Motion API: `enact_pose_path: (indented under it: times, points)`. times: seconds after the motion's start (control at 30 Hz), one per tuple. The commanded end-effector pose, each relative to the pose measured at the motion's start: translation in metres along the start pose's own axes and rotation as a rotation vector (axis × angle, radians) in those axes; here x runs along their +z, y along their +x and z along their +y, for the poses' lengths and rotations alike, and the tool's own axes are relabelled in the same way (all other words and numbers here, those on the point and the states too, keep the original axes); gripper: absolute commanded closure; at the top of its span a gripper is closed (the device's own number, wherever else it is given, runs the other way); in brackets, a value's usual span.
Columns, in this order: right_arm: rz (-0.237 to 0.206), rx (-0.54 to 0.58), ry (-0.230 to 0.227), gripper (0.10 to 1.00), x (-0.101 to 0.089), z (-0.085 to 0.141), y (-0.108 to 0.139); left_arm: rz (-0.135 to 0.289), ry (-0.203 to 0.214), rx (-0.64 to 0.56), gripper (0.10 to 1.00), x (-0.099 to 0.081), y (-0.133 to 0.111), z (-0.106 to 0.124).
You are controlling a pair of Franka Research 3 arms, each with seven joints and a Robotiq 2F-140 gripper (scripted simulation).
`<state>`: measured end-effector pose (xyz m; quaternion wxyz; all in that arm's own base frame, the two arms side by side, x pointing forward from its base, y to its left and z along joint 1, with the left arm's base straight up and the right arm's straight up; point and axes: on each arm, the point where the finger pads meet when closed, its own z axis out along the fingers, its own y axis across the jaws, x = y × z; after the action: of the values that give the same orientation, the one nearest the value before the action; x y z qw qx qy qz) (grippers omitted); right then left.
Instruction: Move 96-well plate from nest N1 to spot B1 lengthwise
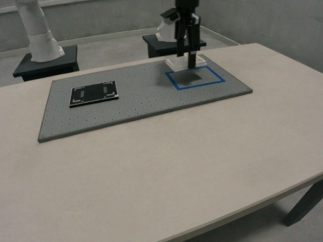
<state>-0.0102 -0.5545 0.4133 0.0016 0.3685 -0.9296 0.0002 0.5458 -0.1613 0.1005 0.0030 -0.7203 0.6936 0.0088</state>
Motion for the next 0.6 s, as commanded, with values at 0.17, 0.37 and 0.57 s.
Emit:
enact_pose_path:
  times: [0.17,0.37,0.57]
  points:
    - [0.000,0.000,0.000,0.098,0.000,0.000,0.000,0.016,0.009,0.081,0.999,-0.001,-0.021,-0.004]
    - [0.000,0.000,0.000,0.098,0.000,0.000,0.000,0.016,0.009,0.081,0.999,-0.001,-0.032,-0.005]
    - [0.000,0.000,0.000,0.098,0.000,0.000,0.000,0.016,0.009,0.081,0.999,-0.001,-0.034,-0.005]
